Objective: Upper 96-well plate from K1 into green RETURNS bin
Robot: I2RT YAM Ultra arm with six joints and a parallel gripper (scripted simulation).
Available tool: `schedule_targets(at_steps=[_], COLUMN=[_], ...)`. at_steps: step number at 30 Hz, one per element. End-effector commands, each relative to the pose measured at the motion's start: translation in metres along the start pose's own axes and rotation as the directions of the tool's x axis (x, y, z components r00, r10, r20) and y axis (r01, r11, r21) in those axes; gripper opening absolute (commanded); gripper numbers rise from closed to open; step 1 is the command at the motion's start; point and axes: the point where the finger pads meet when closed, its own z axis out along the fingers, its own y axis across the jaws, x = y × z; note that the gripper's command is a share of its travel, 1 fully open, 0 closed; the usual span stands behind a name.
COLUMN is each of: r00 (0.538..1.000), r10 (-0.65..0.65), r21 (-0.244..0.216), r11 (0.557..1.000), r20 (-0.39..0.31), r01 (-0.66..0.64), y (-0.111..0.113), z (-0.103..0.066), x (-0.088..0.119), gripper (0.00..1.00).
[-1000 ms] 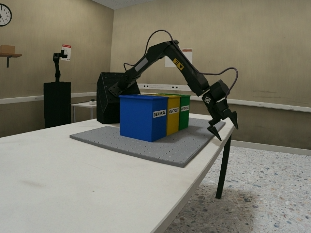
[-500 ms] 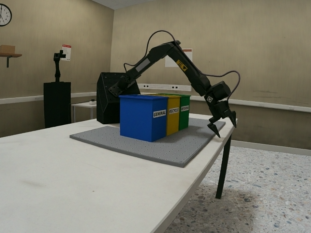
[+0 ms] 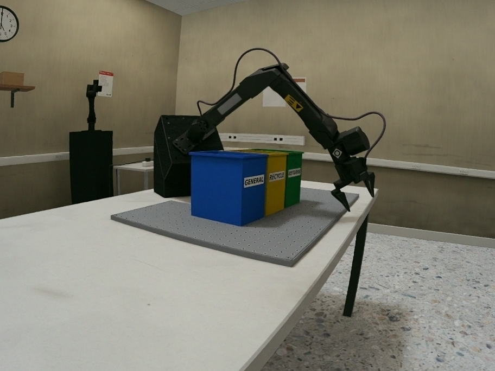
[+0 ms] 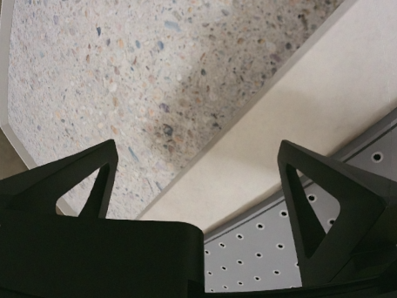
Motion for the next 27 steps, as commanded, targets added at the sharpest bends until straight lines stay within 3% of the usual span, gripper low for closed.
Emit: schedule_targets(at_steps=[1, 2, 3, 6, 7, 8, 9, 11, 12, 14, 17, 19, 21, 22, 23, 24, 27], r00=[1.000, 1.000, 1.000, 1.000, 1.000, 0.997, 0.994, 0.994, 0.997, 0.993, 0.995, 0.993, 0.978, 0.976, 0.983, 0.976, 0.976], r10=[0.007, 0.008, -0.006, 0.003, -0.007, -0.032, -0.047, -0.047, -0.035, -0.049, -0.040, -0.050, -0.107, -0.109, -0.085, -0.099, -0.099], r21=[-0.041, -0.041, -0.013, -0.030, -0.024, 0.009, 0.021, 0.021, 0.000, 0.027, 0.010, 0.011, 0.050, 0.053, 0.034, 0.059, 0.059], r11=[0.999, 0.999, 1.000, 1.000, 1.000, 0.999, 0.999, 0.999, 0.999, 0.998, 0.999, 0.999, 0.992, 0.991, 0.995, 0.992, 0.992], r20=[0.010, 0.010, -0.019, -0.002, -0.022, -0.070, -0.097, -0.097, -0.076, -0.105, -0.088, -0.103, -0.181, -0.189, -0.164, -0.193, -0.193], r01=[-0.007, -0.007, 0.006, -0.003, 0.007, 0.032, 0.049, 0.049, 0.035, 0.052, 0.041, 0.051, 0.118, 0.121, 0.092, 0.112, 0.113], y=[0.034, 0.035, 0.024, 0.034, 0.041, 0.034, 0.034, 0.034, 0.042, 0.029, 0.034, 0.043, 0.035, 0.035, 0.043, 0.029, 0.029], z=[-0.025, -0.025, -0.021, -0.024, -0.027, -0.017, -0.019, -0.019, -0.032, -0.030, -0.032, -0.037, -0.028, -0.030, -0.042, -0.041, -0.043], x=[-0.006, -0.001, 0.019, 0.029, 0.025, 0.042, 0.047, 0.047, 0.037, 0.062, 0.072, 0.066, 0.090, 0.095, 0.085, 0.105, 0.114], gripper=[1.00, 1.00, 1.00, 1.00, 1.00, 1.00, 1.00, 1.00, 1.00, 1.00, 1.00, 1.00, 1.00, 1.00, 1.00, 1.00, 1.00])
